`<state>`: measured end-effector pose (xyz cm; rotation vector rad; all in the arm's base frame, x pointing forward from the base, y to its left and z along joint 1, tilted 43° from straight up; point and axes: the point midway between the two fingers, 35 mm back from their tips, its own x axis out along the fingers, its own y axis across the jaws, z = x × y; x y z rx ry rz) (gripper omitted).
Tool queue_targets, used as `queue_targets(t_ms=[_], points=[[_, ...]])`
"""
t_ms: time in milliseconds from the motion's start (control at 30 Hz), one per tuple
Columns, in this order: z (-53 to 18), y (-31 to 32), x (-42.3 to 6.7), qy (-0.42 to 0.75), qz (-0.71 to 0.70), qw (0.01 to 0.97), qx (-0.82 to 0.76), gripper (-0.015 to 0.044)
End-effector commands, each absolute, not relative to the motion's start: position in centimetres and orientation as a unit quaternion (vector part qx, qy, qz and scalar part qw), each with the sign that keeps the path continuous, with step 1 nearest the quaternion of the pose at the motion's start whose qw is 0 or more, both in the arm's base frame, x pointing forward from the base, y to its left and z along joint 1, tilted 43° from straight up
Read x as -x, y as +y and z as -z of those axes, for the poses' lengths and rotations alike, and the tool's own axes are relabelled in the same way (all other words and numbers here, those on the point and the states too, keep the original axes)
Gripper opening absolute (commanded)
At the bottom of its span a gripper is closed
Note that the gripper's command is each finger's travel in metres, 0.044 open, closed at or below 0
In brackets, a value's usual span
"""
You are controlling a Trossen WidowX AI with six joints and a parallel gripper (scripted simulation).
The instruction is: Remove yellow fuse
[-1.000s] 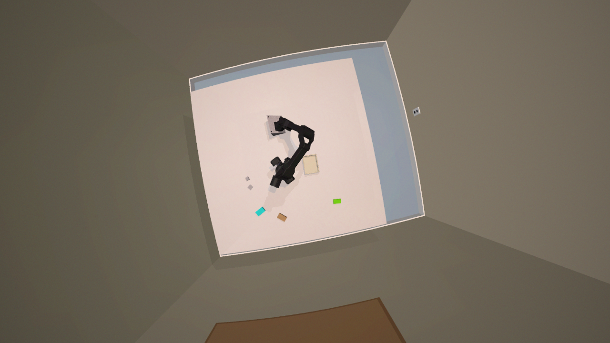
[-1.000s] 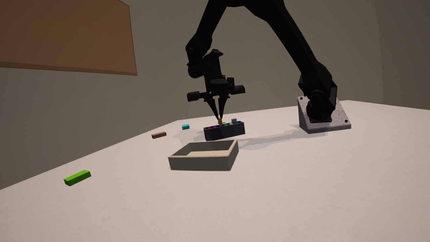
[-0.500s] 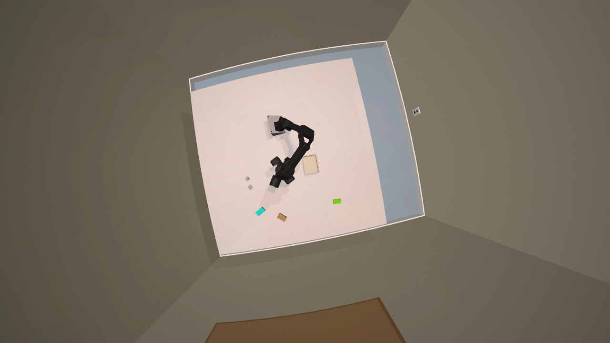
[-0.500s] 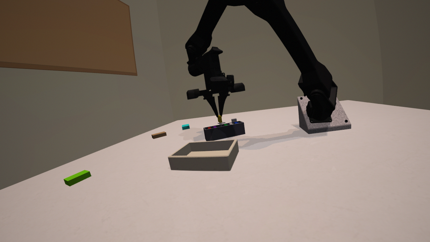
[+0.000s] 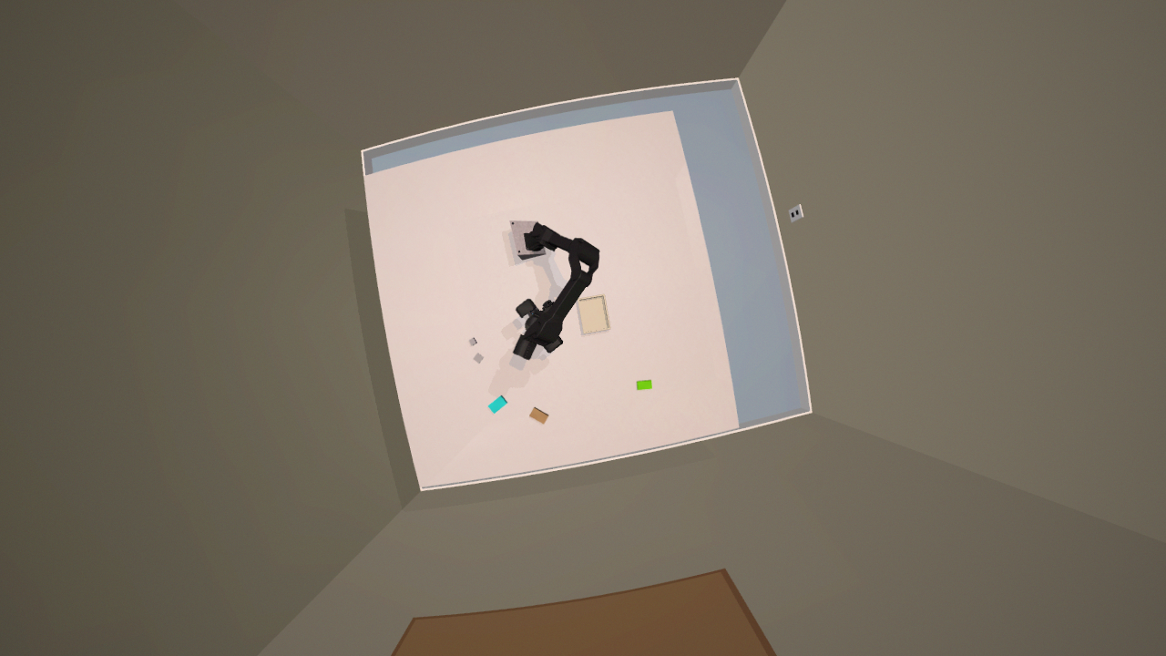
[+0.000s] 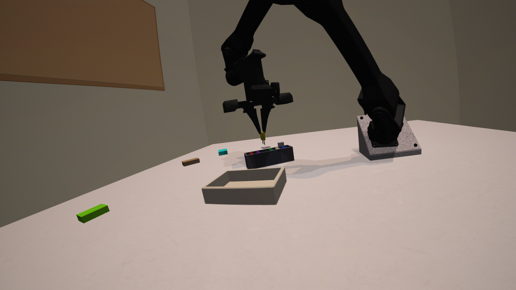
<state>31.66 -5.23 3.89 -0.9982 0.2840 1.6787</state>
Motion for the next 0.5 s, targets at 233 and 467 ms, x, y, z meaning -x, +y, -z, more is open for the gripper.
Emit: queue_targets(t_ms=[233,467], points=[[-6.3,-3.7,-32.2,0.124,-0.709,0.548,0.427,0.0000],[-10.3,0.6,-32.6,0.126,-0.708,0.547,0.429,0.0000]])
